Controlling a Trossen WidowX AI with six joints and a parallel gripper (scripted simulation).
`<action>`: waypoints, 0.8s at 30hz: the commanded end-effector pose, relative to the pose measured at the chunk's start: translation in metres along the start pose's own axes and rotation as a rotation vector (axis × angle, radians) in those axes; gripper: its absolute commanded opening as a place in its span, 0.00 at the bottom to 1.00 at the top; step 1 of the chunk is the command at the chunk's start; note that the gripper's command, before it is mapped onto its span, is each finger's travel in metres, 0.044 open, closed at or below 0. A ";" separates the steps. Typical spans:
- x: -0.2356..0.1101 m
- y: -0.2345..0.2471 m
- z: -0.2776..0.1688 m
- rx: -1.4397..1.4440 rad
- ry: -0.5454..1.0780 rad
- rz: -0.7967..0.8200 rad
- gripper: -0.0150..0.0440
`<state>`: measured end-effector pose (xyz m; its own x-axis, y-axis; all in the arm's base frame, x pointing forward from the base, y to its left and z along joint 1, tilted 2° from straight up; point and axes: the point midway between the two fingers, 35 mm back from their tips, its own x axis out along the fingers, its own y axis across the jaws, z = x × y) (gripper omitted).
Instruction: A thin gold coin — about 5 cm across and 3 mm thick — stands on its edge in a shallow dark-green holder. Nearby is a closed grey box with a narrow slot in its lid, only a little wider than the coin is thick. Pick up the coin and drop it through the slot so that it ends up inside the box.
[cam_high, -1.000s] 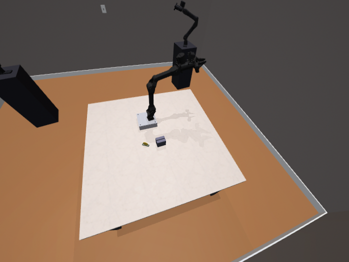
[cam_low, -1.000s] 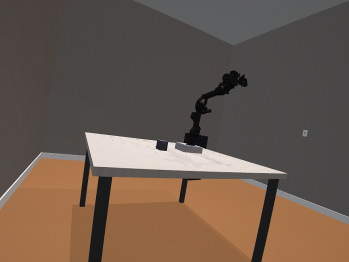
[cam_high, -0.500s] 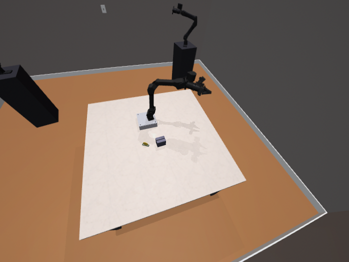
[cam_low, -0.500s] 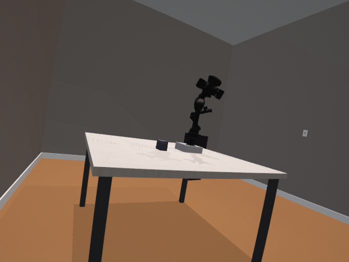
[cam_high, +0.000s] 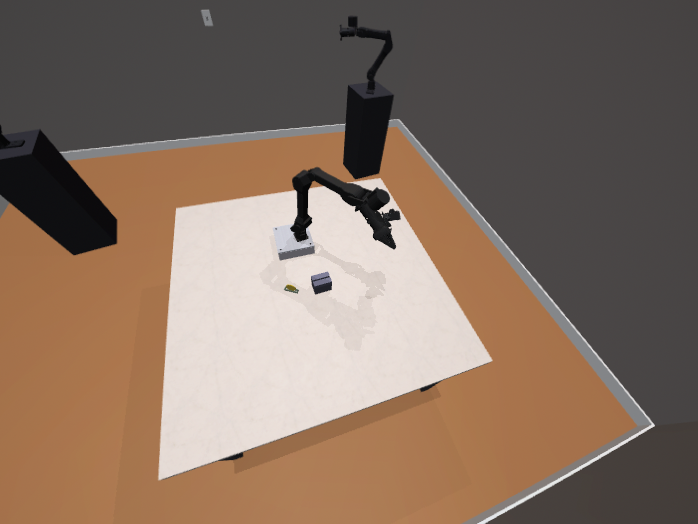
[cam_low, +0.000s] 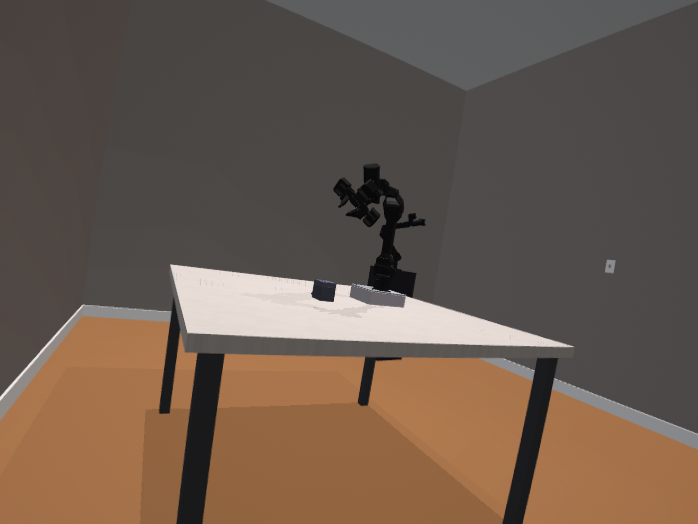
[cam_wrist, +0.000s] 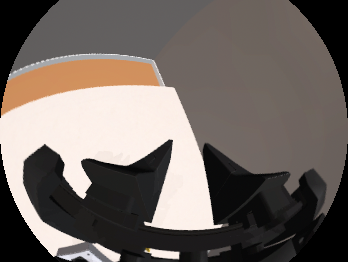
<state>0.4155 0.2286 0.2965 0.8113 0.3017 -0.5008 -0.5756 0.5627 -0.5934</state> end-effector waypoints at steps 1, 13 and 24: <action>0.013 -0.020 -0.071 -0.042 0.175 0.030 0.53; -0.013 -0.048 -0.268 -0.035 0.600 0.218 0.53; -0.108 -0.013 -0.417 0.150 0.840 0.546 0.53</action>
<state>0.3358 -0.1036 0.1149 0.2054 -0.1133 -0.9721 -0.7801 0.5808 -0.2326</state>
